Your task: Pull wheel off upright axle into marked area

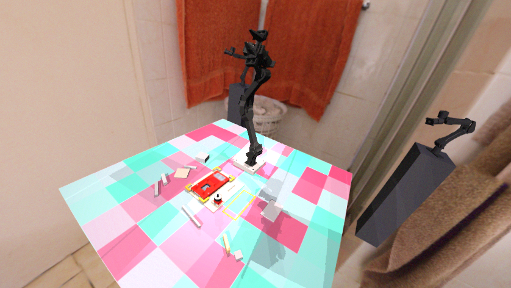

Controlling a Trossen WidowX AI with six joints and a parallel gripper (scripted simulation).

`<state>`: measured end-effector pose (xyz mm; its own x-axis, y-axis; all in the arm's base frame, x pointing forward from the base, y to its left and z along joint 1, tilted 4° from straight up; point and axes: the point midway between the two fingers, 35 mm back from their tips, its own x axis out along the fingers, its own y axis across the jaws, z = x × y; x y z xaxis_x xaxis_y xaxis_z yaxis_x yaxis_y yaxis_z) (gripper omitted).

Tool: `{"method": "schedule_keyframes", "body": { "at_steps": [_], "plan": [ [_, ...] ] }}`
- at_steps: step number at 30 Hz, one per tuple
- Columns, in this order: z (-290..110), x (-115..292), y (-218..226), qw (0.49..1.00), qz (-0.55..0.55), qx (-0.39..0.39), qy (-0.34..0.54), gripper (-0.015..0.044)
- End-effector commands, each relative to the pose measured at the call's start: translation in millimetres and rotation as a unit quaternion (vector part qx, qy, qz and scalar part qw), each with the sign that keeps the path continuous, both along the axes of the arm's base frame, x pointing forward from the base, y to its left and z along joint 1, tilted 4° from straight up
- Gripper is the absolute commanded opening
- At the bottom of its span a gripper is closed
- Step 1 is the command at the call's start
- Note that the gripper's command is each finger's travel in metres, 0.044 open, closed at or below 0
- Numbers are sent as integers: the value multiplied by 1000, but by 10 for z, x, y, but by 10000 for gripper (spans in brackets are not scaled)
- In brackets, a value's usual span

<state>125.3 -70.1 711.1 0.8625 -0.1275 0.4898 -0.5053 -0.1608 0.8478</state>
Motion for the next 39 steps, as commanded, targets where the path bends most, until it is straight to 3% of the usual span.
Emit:
{"method": "schedule_keyframes", "body": {
  "at_steps": [1, 24, 39],
  "plan": [
    [64, -7, 376, 997, -26, -70, -12, 300],
    [-103, 459, 1711, 926, -145, -348, -15, 300],
    [-810, 1360, 2599, 799, -165, -578, 33, 300]
  ]
}}
